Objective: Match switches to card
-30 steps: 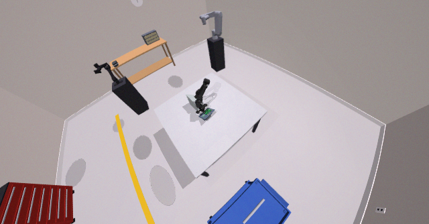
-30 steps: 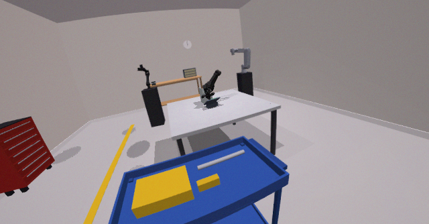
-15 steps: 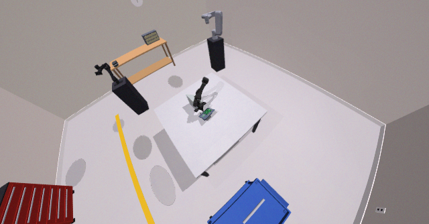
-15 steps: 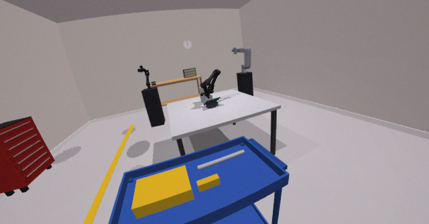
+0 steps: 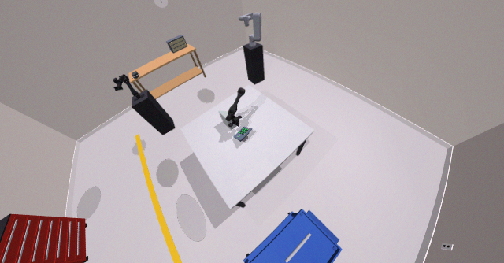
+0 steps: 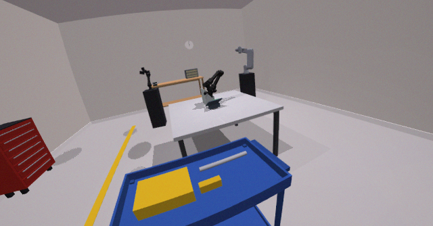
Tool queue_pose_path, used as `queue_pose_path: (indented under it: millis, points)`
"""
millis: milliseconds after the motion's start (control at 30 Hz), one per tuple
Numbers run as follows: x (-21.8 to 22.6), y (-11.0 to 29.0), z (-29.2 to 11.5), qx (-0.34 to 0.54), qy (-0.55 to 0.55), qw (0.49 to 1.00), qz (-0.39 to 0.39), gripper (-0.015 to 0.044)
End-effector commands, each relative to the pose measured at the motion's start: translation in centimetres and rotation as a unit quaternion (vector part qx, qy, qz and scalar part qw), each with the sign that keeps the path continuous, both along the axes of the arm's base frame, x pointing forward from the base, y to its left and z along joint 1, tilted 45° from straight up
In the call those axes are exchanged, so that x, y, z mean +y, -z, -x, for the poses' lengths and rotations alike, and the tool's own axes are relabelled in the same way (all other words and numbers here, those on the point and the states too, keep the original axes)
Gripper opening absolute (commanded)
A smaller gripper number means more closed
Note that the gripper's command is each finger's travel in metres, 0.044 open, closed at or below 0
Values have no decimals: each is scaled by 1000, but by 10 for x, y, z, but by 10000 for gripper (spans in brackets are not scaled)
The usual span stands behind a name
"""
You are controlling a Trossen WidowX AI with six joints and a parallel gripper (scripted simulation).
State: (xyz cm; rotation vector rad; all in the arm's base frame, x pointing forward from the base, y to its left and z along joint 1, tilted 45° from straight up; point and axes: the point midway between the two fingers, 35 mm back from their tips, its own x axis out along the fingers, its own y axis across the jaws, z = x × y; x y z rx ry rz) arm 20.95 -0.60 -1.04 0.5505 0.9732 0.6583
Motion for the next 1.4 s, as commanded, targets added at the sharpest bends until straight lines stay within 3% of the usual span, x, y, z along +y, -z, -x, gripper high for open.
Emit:
queue_pose_path:
  millis: [0, 300, 1367]
  points:
    - [10, -1, 14, 3, -2, 1000, 1, 0]
    - [35, 19, 1, -6, 7, 1000, -3, 0]
    - [54, 32, -9, -7, 7, 1000, -5, 0]
